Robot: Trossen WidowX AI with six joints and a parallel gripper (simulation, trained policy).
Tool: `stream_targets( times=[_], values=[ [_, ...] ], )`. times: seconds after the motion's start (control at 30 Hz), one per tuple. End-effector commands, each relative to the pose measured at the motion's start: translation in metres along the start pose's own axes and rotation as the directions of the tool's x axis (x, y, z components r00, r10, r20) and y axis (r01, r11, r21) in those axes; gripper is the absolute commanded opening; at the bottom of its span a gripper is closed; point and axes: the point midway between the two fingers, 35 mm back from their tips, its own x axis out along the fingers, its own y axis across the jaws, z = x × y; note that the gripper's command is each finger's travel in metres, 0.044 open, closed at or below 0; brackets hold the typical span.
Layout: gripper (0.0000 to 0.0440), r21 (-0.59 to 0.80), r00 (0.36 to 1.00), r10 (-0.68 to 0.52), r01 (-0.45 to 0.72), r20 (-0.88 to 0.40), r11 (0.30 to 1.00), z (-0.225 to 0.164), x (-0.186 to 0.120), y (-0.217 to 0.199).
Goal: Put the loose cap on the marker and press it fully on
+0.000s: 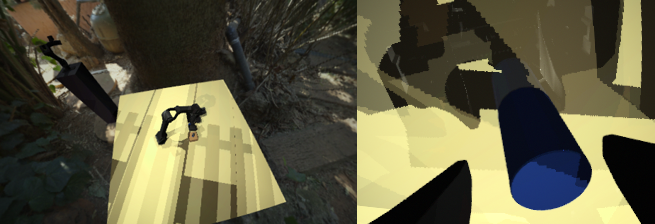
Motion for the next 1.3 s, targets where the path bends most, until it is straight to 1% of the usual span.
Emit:
stream_targets(
  times=[0.0,0.1,0.17,0.37,0.4,0.63,0.9,1.27],
  values=[
    [0.0272,-0.021,1.000,-0.007,0.007,-0.001,1.000,-0.001,0.007,-0.001],
    [0.0251,-0.034,1.000,-0.014,0.014,0.006,0.999,-0.001,0.011,-0.001],
    [0.0227,-0.042,1.000,-0.018,0.018,0.014,0.999,0.000,0.012,-0.002],
    [0.0074,-0.060,0.999,-0.020,0.023,0.045,0.998,-0.001,0.004,-0.002],
    [0.0063,-0.058,0.999,-0.016,0.019,0.051,0.998,-0.001,0.001,-0.002],
    [0.0041,-0.060,0.995,-0.007,0.013,0.104,0.998,0.004,-0.022,-0.006],
    [0.0036,-0.052,0.990,0.013,-0.005,0.144,0.999,0.006,-0.049,-0.013],
    [0.0029,-0.009,0.986,0.034,-0.033,0.161,0.999,0.006,-0.081,-0.044]
  ],
)
